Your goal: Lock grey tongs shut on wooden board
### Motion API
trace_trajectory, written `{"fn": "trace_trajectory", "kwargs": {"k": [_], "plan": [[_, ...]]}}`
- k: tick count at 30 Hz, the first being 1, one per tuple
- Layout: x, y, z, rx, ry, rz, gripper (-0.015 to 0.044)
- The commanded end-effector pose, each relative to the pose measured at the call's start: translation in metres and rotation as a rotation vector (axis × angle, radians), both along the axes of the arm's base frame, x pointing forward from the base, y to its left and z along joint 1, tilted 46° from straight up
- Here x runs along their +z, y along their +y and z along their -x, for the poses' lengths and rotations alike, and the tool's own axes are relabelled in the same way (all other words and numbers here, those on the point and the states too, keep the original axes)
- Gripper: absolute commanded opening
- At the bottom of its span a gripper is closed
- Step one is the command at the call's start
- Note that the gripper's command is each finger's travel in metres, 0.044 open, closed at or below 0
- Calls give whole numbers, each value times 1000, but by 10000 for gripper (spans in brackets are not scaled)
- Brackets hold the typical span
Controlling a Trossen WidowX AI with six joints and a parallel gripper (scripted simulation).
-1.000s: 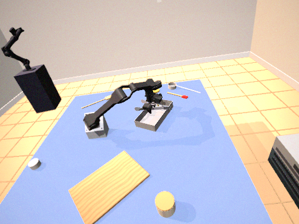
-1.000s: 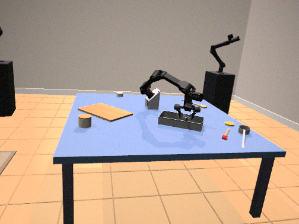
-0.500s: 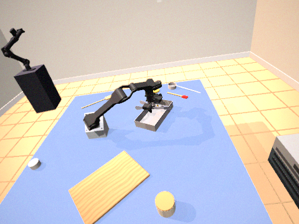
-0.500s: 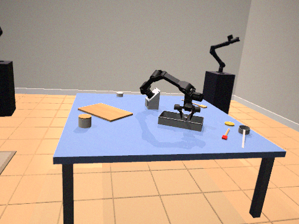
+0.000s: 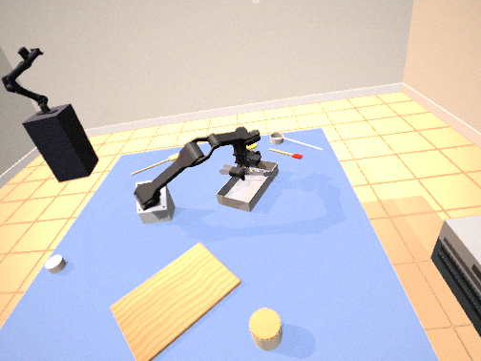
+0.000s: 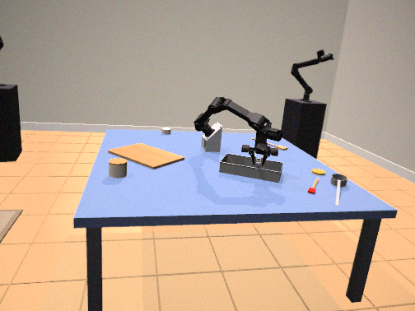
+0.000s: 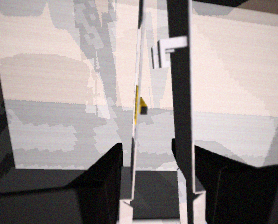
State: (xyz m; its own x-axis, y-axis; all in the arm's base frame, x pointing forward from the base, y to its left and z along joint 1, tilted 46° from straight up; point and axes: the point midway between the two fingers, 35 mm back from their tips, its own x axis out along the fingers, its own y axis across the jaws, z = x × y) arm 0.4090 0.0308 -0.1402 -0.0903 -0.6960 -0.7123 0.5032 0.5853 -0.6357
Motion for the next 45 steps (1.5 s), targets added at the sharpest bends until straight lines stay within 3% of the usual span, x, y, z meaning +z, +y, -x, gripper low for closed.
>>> {"fn": "trace_trajectory", "kwargs": {"k": [1, 22, 29, 39, 45], "plan": [[0, 0, 0, -1, -1, 1, 173], [0, 0, 0, -1, -1, 1, 33], [5, 5, -2, 0, -3, 1, -150], [89, 90, -10, 14, -38, 14, -150], [91, 92, -10, 14, -39, 14, -150]]}}
